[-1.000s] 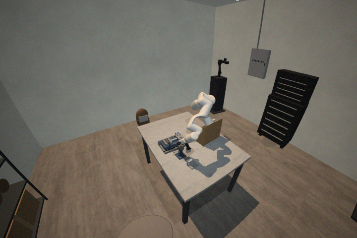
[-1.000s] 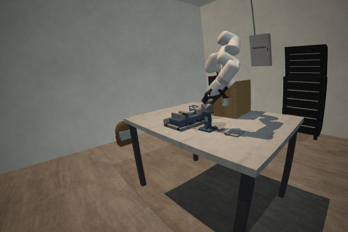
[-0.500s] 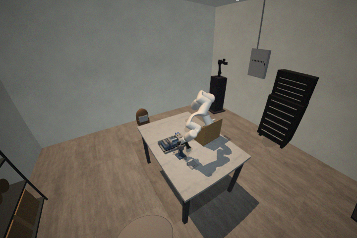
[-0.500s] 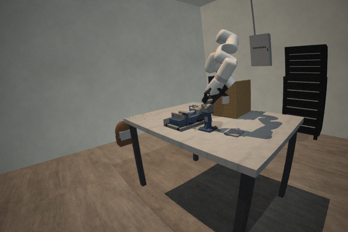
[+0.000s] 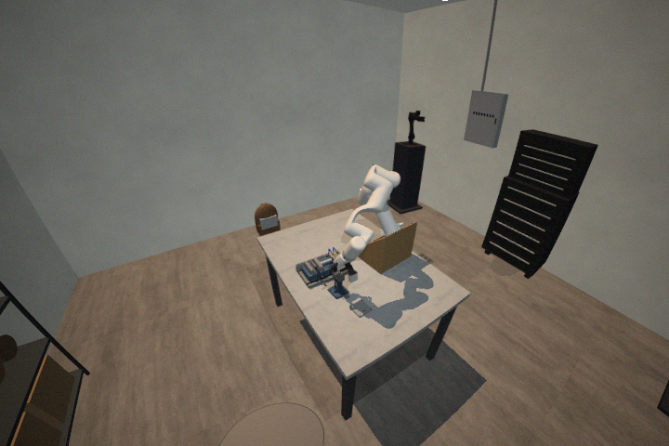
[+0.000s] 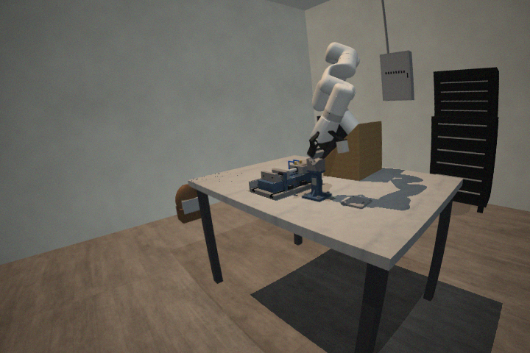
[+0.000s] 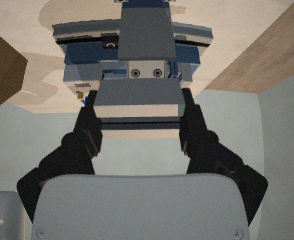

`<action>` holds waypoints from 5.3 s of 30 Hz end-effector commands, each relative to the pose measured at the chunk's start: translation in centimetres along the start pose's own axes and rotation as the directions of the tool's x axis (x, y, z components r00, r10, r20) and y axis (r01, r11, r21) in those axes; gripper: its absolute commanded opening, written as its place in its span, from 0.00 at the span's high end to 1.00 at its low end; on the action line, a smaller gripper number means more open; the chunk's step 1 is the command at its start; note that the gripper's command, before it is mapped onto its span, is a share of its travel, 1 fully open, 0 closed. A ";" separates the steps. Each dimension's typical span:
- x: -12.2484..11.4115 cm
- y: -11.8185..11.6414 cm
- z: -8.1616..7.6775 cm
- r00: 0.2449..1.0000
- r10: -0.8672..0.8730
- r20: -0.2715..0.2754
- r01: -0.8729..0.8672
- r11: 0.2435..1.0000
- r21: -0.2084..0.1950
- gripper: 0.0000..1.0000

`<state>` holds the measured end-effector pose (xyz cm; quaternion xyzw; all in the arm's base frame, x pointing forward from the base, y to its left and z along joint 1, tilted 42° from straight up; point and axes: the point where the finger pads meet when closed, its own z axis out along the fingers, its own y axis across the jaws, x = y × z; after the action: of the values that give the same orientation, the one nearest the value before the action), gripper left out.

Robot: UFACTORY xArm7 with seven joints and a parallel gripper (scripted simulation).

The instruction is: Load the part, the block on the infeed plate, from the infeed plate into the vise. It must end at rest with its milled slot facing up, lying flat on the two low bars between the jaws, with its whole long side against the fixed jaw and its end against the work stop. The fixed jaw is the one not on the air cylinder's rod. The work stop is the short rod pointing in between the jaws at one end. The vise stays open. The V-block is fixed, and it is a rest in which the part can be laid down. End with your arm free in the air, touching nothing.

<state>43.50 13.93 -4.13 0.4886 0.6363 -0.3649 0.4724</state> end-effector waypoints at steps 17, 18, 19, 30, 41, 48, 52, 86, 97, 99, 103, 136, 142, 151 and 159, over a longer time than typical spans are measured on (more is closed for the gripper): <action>-0.3 0.2 -0.2 0.977 0.001 -0.215 -0.002 1.000 -0.004 1.00; -0.3 0.2 -0.2 0.974 0.001 -0.227 -0.002 1.000 -0.004 1.00; -0.3 0.2 -0.2 0.971 0.001 -0.238 -0.002 1.000 -0.004 1.00; -0.5 0.2 -0.1 0.942 0.001 -0.335 -0.002 1.000 -0.004 1.00; -0.6 0.2 -0.1 0.904 0.000 -0.428 -0.002 1.000 -0.004 1.00; -0.6 0.2 -0.1 0.888 0.000 -0.460 -0.002 1.000 -0.004 1.00; -0.6 0.2 -0.1 0.877 0.000 -0.480 -0.002 1.000 -0.004 1.00; -0.7 0.2 0.0 0.853 0.000 -0.521 -0.003 1.000 -0.004 1.00; -0.7 0.2 -0.1 0.853 0.000 -0.521 -0.003 1.000 -0.004 1.00; -0.7 0.2 -0.1 0.853 0.000 -0.521 -0.003 1.000 -0.004 1.00; -0.8 0.2 -0.3 0.853 0.000 -0.521 -0.003 1.000 -0.004 1.00; -2.8 0.1 -3.5 0.853 0.000 -0.521 -0.003 1.000 -0.004 1.00; -3.1 0.1 -4.0 0.853 0.000 -0.521 -0.003 1.000 -0.004 1.00; -3.3 0.1 -4.3 0.853 0.000 -0.521 -0.003 1.000 -0.004 1.00; -3.3 0.1 -4.3 0.853 0.000 -0.521 -0.003 1.000 -0.004 1.00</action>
<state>42.74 16.85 0.19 0.5689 0.7402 -0.2192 0.2836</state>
